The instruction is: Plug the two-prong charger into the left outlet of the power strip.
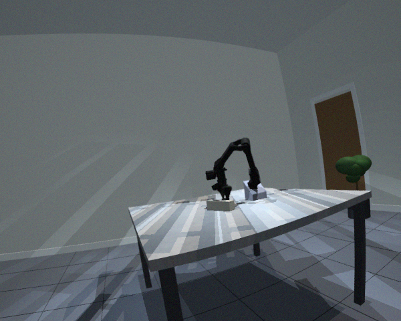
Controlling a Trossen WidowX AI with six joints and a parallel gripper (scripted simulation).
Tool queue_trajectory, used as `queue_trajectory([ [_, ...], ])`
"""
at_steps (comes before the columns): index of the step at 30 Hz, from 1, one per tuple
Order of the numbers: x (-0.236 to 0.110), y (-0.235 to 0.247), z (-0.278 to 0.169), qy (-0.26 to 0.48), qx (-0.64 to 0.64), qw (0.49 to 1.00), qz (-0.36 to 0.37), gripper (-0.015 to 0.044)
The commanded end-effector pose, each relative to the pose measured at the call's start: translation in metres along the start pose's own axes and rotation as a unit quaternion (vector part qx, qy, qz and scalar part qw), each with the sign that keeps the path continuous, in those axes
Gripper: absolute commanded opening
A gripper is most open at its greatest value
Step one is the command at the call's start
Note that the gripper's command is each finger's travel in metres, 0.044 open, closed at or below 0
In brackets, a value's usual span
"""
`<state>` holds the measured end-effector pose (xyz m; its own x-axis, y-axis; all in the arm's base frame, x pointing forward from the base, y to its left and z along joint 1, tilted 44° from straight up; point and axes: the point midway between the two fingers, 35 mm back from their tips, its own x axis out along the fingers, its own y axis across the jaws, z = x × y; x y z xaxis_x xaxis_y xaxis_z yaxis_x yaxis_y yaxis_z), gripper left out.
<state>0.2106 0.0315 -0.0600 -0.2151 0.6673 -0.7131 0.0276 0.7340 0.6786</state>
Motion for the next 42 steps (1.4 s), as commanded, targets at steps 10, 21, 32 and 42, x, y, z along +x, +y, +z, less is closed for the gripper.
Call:
queue_trajectory([
  [10, 0.022, 0.001, -0.001, 0.001, 0.004, 1.000, 0.004, 0.0440],
  [21, 0.019, 0.001, 0.000, 0.001, 0.000, 1.000, 0.001, 0.0204],
  [32, 0.017, 0.001, 0.000, 0.001, 0.000, 1.000, 0.001, 0.0032],
  [42, -0.024, 0.000, -0.005, 0.001, 0.004, 1.000, 0.001, 0.0000],
])
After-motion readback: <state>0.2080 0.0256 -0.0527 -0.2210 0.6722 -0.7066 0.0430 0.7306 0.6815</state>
